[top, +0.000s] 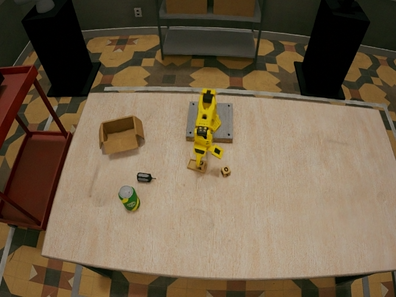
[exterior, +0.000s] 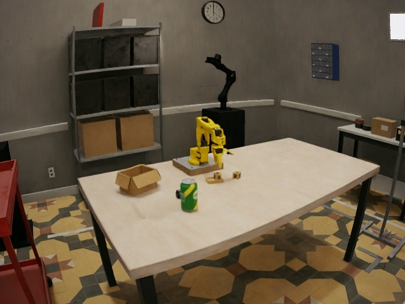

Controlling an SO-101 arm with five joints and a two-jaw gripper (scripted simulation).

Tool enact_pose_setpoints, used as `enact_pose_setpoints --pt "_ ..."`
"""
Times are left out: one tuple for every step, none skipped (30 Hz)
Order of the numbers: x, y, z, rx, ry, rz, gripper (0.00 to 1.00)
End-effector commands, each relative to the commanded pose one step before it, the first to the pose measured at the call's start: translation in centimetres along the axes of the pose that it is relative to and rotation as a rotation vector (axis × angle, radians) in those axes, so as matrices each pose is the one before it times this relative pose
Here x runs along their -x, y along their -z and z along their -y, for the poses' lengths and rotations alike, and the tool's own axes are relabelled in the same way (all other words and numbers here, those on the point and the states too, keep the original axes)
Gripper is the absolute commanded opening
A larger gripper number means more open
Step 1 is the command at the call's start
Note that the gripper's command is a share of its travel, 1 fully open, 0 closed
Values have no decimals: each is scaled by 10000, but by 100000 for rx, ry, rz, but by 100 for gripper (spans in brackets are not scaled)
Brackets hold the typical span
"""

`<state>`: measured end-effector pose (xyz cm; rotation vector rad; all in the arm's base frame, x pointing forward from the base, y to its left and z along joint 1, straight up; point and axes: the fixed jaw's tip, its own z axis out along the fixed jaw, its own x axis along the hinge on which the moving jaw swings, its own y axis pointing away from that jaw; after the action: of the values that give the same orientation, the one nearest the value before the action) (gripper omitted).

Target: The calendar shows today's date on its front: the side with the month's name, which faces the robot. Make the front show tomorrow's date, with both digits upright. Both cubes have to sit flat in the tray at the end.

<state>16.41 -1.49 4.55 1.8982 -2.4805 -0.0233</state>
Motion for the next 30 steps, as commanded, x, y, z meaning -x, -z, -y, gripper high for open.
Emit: enact_pose_setpoints --pt "-857 4459 1262 -1431 -179 390 36" --pt "0 0 0 0 0 0 36" --pt "3 3 -5 -2 -2 -1 36" --pt "0 0 0 0 0 0 36" --pt "0 0 0 0 0 0 36" --pt "0 0 0 0 0 0 36" --pt "0 0 0 0 0 0 36" --pt "0 0 0 0 0 0 36" --pt "0 0 0 0 0 0 36" --pt "0 0 0 0 0 0 36" --pt "0 0 0 0 0 0 36" --pt "0 0 0 0 0 0 36" --pt "0 0 0 0 0 0 36" --pt "0 0 0 0 0 0 36" --pt "0 0 0 0 0 0 36" --pt "0 0 0 0 0 0 36" --pt "0 0 0 0 0 0 36" --pt "0 0 0 0 0 0 36" --pt "0 0 0 0 0 0 36" --pt "1 25 11 -18 1 2 36" --pt "12 155 80 -113 0 19 36" --pt "31 405 198 -292 0 47 36" --pt "63 726 354 -525 0 88 36" --pt "89 1110 541 -804 0 133 36" --pt "123 1531 743 -1106 0 183 36" --pt "153 1965 952 -1420 0 234 36" --pt "193 2404 1156 -1734 0 287 36" --pt "223 2822 1350 -2032 0 338 36" --pt "251 3204 1529 -2309 0 382 36" --pt "283 3543 1689 -2551 0 420 36"
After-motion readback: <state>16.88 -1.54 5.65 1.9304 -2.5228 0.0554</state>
